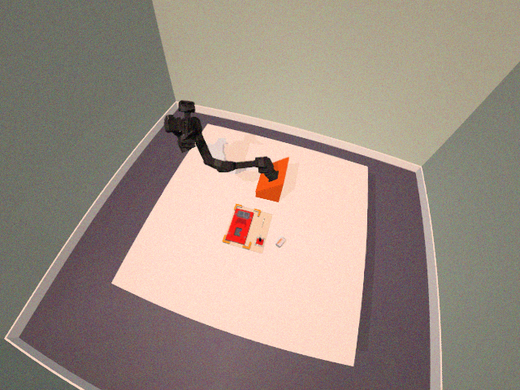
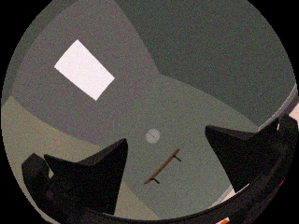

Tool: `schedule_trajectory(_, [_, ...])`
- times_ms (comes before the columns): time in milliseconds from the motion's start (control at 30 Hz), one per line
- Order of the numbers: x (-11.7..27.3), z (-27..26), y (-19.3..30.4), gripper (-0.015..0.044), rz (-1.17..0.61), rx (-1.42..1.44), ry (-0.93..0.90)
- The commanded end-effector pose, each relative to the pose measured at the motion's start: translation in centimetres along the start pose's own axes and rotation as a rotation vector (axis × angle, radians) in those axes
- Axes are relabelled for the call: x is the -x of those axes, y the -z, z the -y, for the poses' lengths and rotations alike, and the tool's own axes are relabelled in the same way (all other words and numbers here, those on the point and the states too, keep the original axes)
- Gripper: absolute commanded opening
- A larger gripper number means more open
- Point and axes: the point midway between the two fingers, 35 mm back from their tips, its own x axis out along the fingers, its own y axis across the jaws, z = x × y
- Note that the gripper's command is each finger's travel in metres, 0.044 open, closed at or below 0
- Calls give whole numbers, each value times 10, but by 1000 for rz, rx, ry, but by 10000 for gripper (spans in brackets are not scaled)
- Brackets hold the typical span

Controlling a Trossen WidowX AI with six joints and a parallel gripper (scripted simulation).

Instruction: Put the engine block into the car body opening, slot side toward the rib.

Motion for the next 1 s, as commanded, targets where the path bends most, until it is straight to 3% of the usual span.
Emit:
schedule_trajectory(0, [0, 0, 0, 426, 0, 0, 0])
schedule_trajectory(967, [18, -110, 4, 440, 370, 18, 175])
